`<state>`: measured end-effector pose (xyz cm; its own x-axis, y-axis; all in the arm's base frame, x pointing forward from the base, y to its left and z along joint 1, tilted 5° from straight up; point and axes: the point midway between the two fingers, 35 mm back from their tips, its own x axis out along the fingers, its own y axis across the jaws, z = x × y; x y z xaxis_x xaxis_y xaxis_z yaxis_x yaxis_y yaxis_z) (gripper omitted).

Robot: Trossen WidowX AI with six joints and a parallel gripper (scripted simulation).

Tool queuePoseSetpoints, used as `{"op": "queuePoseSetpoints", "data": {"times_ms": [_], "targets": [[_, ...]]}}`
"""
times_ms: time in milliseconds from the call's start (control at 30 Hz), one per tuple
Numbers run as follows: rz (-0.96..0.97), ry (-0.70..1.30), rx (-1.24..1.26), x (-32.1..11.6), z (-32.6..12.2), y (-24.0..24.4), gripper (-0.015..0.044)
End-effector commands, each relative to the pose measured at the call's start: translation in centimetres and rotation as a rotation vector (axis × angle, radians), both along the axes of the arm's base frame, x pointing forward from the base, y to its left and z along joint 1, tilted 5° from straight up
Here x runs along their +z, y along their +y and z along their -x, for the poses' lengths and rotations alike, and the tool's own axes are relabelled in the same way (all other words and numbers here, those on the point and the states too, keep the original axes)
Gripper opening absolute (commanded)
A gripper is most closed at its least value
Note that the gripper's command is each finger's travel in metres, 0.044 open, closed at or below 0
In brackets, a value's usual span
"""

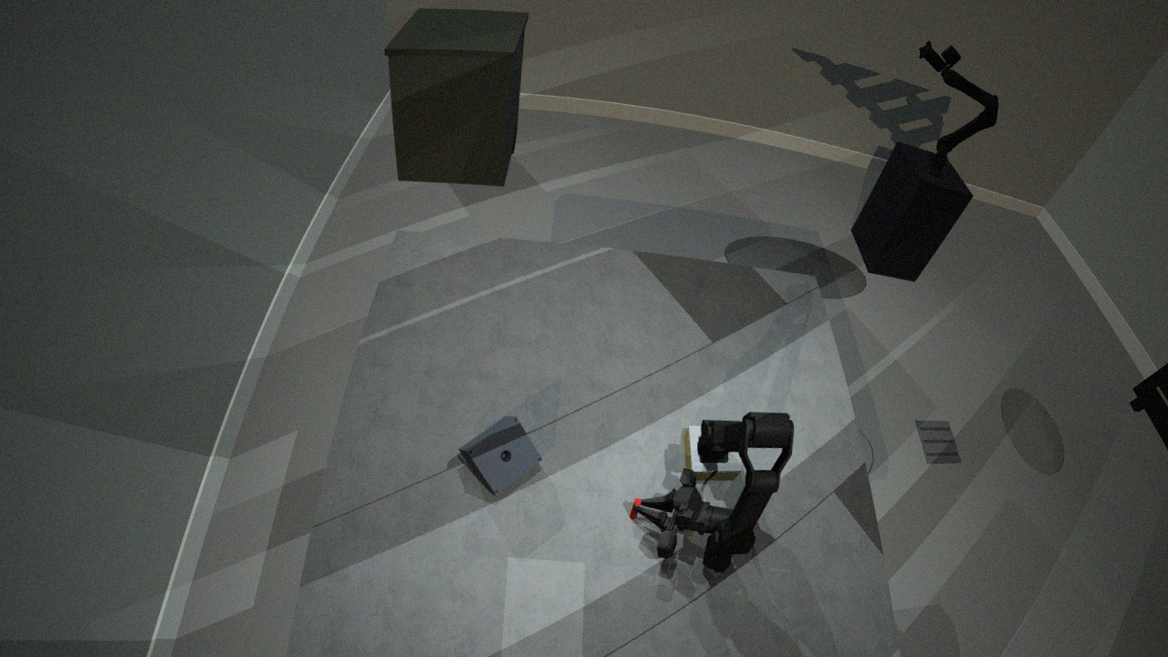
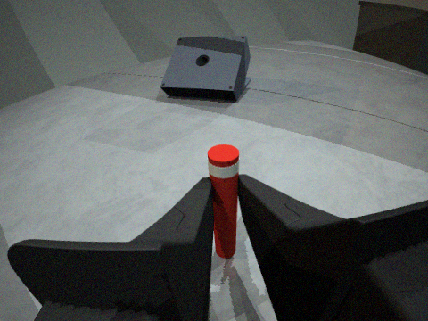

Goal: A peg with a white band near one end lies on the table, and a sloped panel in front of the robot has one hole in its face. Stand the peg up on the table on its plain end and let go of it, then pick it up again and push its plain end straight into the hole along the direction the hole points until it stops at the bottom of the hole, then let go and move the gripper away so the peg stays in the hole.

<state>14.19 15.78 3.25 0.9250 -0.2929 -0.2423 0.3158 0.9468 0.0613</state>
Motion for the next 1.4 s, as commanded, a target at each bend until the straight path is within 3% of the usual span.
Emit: {"op": "queuePoseSetpoints", "data": {"times_ms": [0,1367], "targets": [[0.0,0.0,0.0,-0.2,0.08,0.06,0.0049],[0.017,-0.005,0.024,-0.22,0.5,0.69,0.0049]]}}
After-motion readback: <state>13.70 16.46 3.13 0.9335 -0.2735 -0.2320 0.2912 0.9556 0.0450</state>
